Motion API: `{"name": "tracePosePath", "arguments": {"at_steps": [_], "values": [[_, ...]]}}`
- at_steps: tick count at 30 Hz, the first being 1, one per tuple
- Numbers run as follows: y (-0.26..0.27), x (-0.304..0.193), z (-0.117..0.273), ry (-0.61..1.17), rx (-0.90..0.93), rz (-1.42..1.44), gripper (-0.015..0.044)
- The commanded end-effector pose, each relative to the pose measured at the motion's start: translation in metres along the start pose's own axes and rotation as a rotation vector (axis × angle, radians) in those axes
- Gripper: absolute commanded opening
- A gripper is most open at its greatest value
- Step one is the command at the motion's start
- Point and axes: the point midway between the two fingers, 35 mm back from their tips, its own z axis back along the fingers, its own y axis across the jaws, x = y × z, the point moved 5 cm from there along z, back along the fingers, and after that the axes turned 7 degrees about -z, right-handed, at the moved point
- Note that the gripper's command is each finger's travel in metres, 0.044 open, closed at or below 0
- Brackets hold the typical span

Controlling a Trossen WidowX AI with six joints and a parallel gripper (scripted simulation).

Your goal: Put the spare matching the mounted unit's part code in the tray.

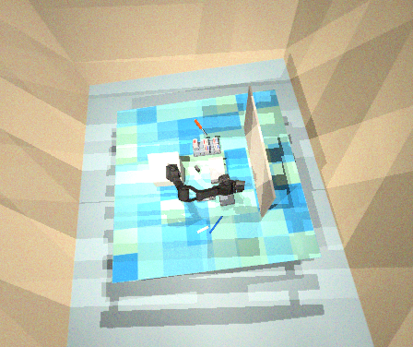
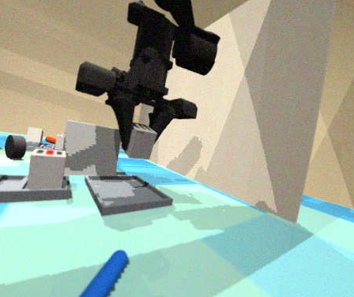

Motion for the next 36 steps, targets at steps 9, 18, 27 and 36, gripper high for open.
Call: {"name": "tracePosePath", "arguments": {"at_steps": [9,18,27,36], "values": [[0.003,0.001,-0.013,-0.005,0.003,0.008,0.0],[0.004,0.001,-0.023,-0.003,0.003,0.008,0.0],[0.006,0.0,-0.032,0.0,0.003,0.008,0.0],[0.008,0.0,-0.041,0.003,0.003,0.009,0.0]]}}
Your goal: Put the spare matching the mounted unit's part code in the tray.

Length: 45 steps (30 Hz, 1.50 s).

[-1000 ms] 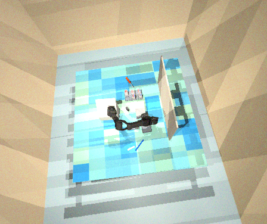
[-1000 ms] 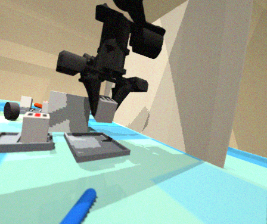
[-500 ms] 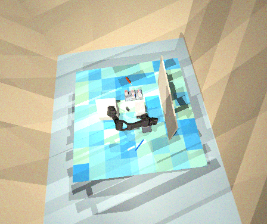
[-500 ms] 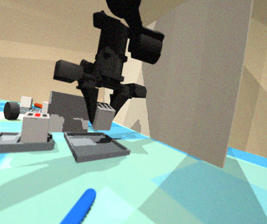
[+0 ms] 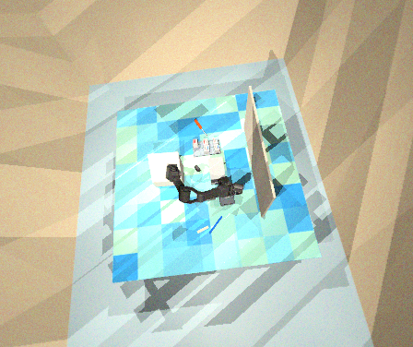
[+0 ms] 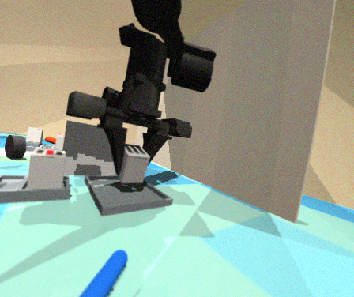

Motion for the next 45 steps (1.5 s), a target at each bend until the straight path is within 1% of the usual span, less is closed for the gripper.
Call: {"name": "tracePosePath", "arguments": {"at_steps": [1,8,25,27,31,33,45], "values": [[0.002,0.002,-0.005,-0.006,0.003,0.008,0.0],[0.003,0.001,-0.009,-0.004,0.003,0.008,0.0],[0.002,0.0,-0.007,0.002,0.002,0.001,0.044],[0.0,0.0,0.004,-0.001,0.002,0.001,0.044],[-0.001,0.002,0.074,-0.01,0.003,0.005,0.044],[0.002,0.001,0.097,-0.009,0.003,0.007,0.044],[0.0,0.003,0.1,-0.016,-0.016,0.01,0.044]]}}
